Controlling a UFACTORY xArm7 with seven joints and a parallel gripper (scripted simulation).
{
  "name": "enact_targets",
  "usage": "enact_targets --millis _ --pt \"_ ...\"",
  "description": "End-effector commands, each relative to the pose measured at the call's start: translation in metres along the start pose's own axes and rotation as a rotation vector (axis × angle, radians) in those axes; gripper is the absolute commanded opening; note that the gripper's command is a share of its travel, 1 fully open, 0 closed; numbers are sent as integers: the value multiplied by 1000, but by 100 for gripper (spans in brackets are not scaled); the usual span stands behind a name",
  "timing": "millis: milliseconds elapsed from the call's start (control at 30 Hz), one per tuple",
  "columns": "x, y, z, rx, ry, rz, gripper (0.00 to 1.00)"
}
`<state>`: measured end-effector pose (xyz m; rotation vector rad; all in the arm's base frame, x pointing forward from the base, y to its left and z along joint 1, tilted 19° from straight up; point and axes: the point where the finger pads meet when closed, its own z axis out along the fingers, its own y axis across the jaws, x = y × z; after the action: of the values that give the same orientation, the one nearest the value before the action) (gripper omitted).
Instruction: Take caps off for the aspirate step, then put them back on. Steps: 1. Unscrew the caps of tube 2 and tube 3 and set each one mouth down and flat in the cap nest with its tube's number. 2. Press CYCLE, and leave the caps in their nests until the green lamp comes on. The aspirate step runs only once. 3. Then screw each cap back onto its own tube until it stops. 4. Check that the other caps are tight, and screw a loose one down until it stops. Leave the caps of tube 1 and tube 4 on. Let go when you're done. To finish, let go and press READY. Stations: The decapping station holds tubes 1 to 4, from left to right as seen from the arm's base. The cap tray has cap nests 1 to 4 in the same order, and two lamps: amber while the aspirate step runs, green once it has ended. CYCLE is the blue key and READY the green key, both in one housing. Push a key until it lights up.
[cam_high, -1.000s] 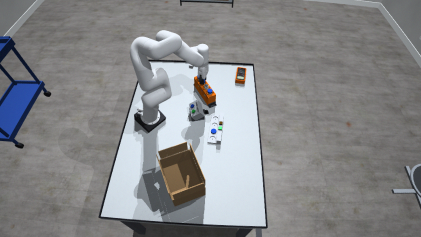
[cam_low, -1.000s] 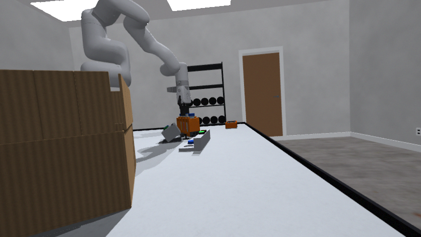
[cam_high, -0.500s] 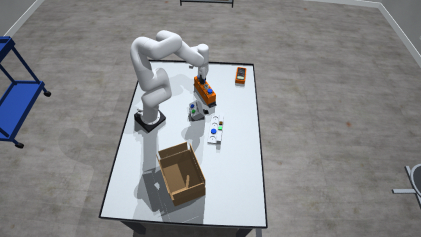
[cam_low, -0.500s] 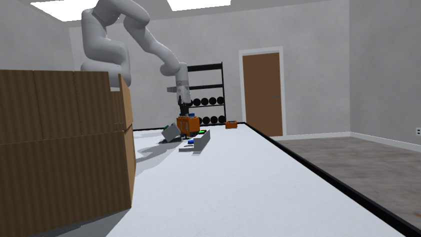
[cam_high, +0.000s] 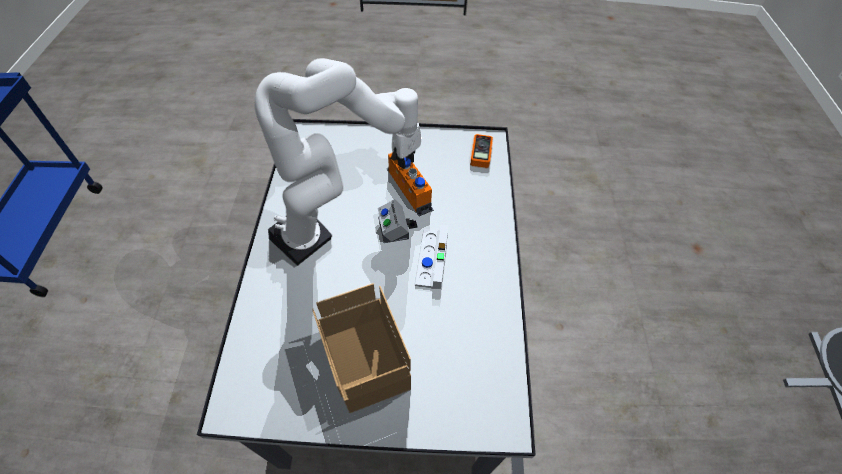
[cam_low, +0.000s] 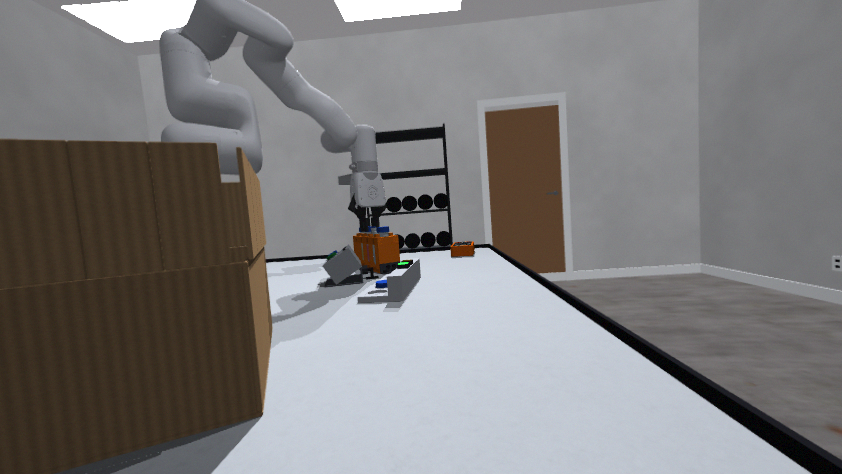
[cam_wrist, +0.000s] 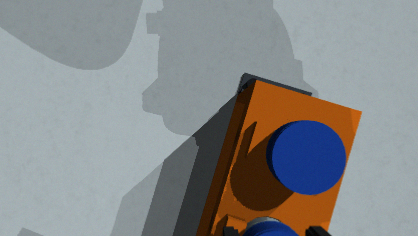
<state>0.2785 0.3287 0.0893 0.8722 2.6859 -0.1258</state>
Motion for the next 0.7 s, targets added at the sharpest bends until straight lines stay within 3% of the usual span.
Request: enact_targets --millis 0,67,567,667 --pt "0 1 -1 -2 -8 212 0" --pt "0 1 -1 -2 -8 212 0" --pt "0 1 0 -5 -7 962 0" --pt "0 1 0 -5 -7 1012 0"
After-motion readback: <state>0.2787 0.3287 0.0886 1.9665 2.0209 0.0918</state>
